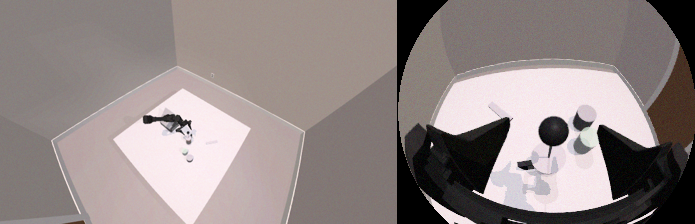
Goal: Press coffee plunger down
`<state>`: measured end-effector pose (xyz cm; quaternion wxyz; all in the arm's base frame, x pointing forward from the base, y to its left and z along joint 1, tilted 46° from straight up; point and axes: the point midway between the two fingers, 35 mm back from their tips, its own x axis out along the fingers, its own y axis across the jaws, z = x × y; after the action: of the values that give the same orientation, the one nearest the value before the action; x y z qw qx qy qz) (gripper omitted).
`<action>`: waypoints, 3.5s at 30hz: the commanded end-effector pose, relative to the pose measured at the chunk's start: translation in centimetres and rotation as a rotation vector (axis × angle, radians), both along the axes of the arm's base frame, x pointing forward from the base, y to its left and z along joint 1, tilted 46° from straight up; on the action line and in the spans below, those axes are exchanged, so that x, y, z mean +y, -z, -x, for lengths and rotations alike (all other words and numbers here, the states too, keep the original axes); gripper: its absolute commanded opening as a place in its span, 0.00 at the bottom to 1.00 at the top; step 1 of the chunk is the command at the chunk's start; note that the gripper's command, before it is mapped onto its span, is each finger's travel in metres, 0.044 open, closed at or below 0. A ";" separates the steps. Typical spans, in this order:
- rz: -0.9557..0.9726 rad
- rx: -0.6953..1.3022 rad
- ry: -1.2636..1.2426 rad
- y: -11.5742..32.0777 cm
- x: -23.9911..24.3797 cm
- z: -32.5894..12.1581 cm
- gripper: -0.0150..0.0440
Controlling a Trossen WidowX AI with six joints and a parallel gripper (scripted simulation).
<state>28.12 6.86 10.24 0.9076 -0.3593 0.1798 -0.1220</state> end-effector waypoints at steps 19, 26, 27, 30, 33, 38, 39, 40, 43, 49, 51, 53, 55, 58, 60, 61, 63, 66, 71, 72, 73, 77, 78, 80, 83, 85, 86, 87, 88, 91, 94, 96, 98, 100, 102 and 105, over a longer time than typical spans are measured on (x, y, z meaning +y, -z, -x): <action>0.008 0.004 -0.006 0.2 -0.1 -0.3 0.45; 0.005 0.005 -0.005 0.5 -0.3 -0.5 0.45; 0.004 0.005 -0.004 0.6 -0.4 -0.5 0.45; 0.000 0.006 -0.003 1.0 -0.6 -0.7 0.45; -0.003 0.007 -0.001 1.4 -0.8 -0.9 0.45; -0.009 0.009 0.001 2.1 -1.3 -1.1 0.45; -0.010 0.009 0.002 2.2 -1.4 -1.2 0.45; -0.011 0.009 0.002 2.3 -1.5 -1.3 0.45; -0.014 0.009 0.004 2.7 -1.8 -1.4 0.45; -0.020 0.009 0.007 3.5 -2.4 -1.7 0.45; -0.022 0.008 0.007 3.7 -2.6 -1.8 0.45; -0.024 0.008 0.008 4.0 -2.8 -1.9 0.45; -0.026 0.007 0.009 4.2 -3.0 -2.0 0.45; -0.029 0.006 0.010 4.6 -3.3 -2.1 0.45; -0.031 0.005 0.011 4.8 -3.5 -2.2 0.45; -0.031 0.005 0.011 4.9 -3.6 -2.3 0.45; -0.033 0.003 0.012 5.1 -3.9 -2.3 0.45; -0.035 0.001 0.013 5.5 -4.2 -2.5 0.45; -0.039 -0.004 0.014 6.0 -4.8 -2.7 0.45; -0.039 -0.005 0.014 6.1 -4.9 -2.8 0.45; -0.040 -0.006 0.014 6.2 -5.0 -2.8 0.45; -0.027 -0.005 0.009 6.6 -5.4 -3.0 0.45; -0.020 -0.003 0.006 6.7 -5.6 -3.1 0.45; -0.007 0.000 0.000 6.9 -5.8 -3.3 0.45; 0.007 0.002 -0.006 7.1 -5.9 -3.6 0.45; 0.010 0.002 -0.006 7.2 -5.8 -3.7 0.45; 0.011 0.002 -0.006 7.3 -5.8 -3.8 0.45; 0.011 0.002 -0.006 7.3 -5.8 -3.8 0.45; 0.011 0.002 -0.006 7.3 -5.7 -3.9 0.45; 0.011 0.002 -0.006 7.3 -5.6 -4.1 0.45; 0.011 0.002 -0.006 7.3 -5.5 -4.2 0.45; 0.011 0.002 -0.006 7.4 -5.5 -4.3 0.45; 0.011 0.002 -0.006 7.4 -5.5 -4.4 0.45; 0.011 0.002 -0.006 7.4 -5.4 -4.5 0.45; 0.011 0.002 -0.006 7.4 -5.4 -4.5 0.45; 0.011 0.002 -0.006 7.4 -5.4 -4.6 0.45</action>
<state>32.78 2.08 3.37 0.9127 -0.3567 0.1653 -0.1116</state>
